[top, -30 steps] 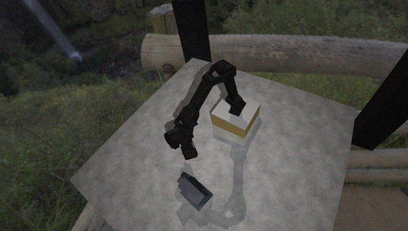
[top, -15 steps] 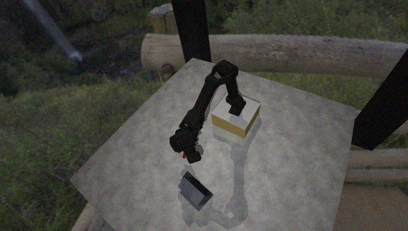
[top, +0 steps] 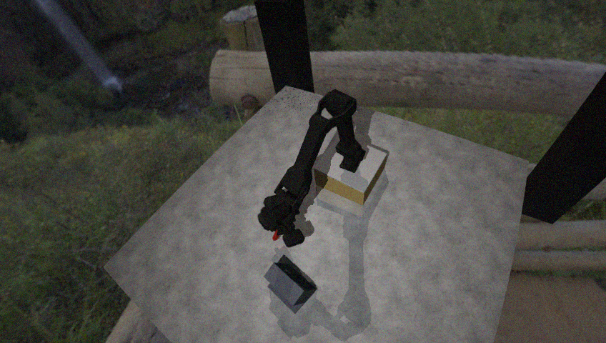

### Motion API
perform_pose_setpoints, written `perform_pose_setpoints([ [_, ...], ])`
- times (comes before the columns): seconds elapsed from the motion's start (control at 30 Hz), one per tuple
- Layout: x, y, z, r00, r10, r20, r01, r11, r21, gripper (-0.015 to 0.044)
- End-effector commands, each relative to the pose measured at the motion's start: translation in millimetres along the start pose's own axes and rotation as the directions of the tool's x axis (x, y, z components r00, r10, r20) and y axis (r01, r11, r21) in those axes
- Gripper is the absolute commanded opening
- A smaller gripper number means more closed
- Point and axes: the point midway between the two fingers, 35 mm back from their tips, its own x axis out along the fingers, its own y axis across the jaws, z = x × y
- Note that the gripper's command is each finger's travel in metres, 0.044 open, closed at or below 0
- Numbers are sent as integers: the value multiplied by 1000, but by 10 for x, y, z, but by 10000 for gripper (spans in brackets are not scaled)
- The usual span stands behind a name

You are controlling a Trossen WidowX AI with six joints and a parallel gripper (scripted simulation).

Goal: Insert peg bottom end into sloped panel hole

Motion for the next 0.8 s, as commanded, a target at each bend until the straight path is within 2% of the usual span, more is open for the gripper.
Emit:
perform_pose_setpoints([
  [0.0, 0, 39, -11, 1000, 0, 23, 0, 1000, -5, 0],
  [0.77, -9, 325, -102, 988, 28, 155, -18, 998, -65, 0],
])
